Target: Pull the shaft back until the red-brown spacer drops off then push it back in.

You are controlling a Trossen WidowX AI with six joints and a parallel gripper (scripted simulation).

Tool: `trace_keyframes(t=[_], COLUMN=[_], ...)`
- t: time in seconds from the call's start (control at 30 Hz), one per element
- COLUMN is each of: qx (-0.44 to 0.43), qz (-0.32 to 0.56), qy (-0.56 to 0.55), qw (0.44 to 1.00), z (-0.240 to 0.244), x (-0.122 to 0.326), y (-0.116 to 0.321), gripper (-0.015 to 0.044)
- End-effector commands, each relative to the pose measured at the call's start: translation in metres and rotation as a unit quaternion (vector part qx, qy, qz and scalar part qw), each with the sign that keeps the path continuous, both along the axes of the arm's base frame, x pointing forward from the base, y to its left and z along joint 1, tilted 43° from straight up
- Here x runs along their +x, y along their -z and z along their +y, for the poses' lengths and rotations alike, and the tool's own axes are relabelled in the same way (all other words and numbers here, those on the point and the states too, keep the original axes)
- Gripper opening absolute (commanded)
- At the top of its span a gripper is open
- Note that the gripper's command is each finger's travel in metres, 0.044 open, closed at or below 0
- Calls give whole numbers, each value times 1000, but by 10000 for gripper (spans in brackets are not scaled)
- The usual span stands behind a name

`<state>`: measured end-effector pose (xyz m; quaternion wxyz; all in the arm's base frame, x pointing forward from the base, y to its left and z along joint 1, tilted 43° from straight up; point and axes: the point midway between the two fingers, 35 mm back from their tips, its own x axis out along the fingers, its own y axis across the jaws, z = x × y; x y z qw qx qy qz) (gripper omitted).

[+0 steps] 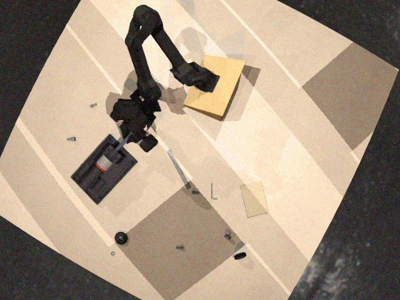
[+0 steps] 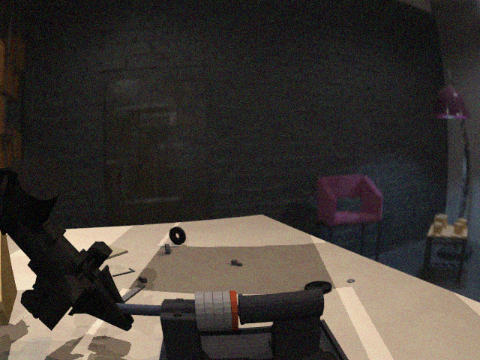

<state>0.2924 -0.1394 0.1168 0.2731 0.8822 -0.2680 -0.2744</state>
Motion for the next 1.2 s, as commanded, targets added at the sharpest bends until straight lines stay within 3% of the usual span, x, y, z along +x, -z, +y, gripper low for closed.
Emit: trace_keyframes(t=[0.0,1.17], qx=[-1,-1], qz=[1,1], qy=[-1,-1], qw=[1000,1000], z=[0,1], x=[-1,-5], y=[0,1], gripper=[0,0])
